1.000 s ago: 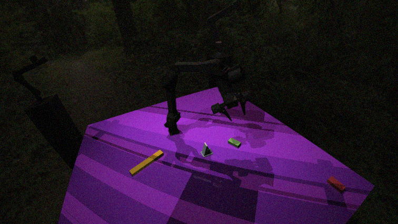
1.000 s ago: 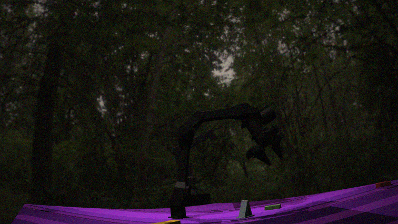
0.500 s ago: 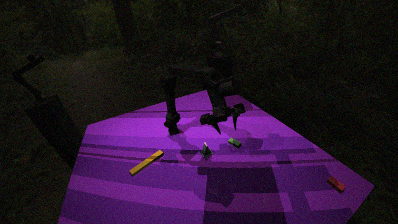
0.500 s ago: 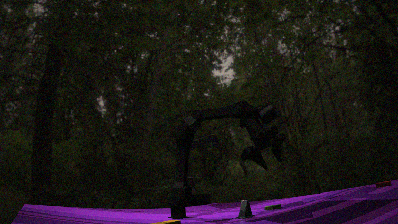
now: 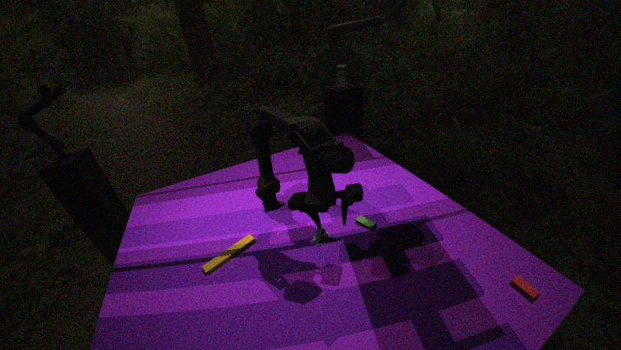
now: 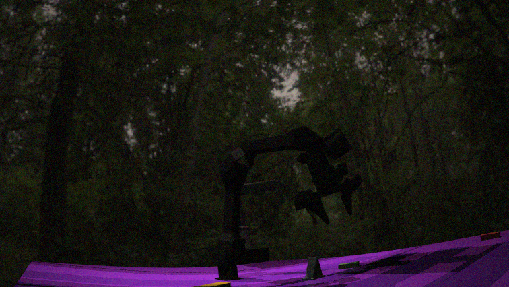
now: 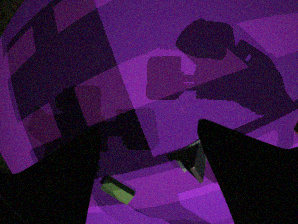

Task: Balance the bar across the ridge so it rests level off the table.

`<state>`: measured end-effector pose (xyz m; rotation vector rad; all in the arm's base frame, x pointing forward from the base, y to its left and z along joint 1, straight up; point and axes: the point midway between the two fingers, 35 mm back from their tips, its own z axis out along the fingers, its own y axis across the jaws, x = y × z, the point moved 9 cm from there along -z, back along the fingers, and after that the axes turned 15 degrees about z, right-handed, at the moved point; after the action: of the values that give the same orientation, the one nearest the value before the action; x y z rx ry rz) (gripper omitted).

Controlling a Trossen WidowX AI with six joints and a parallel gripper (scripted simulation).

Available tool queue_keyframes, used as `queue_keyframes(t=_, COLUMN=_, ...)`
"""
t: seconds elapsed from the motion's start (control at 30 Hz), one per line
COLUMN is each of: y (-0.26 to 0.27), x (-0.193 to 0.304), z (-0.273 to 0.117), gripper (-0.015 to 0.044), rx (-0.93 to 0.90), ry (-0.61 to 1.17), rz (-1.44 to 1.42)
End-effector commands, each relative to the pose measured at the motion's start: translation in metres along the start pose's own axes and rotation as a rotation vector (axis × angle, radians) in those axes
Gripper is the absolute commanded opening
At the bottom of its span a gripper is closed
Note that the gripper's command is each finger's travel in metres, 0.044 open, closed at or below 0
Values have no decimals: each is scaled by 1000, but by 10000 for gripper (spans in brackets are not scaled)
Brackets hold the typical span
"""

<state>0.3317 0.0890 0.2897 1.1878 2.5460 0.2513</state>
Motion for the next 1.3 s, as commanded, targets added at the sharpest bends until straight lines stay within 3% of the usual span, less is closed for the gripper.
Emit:
queue_keyframes(t=0.0, y=-11, x=-13, z=4, gripper=315, rx=22, ry=0, rz=27)
queue_keyframes(t=1.27, y=-159, x=-127, z=28, gripper=315, rx=234, ry=8, rz=301)
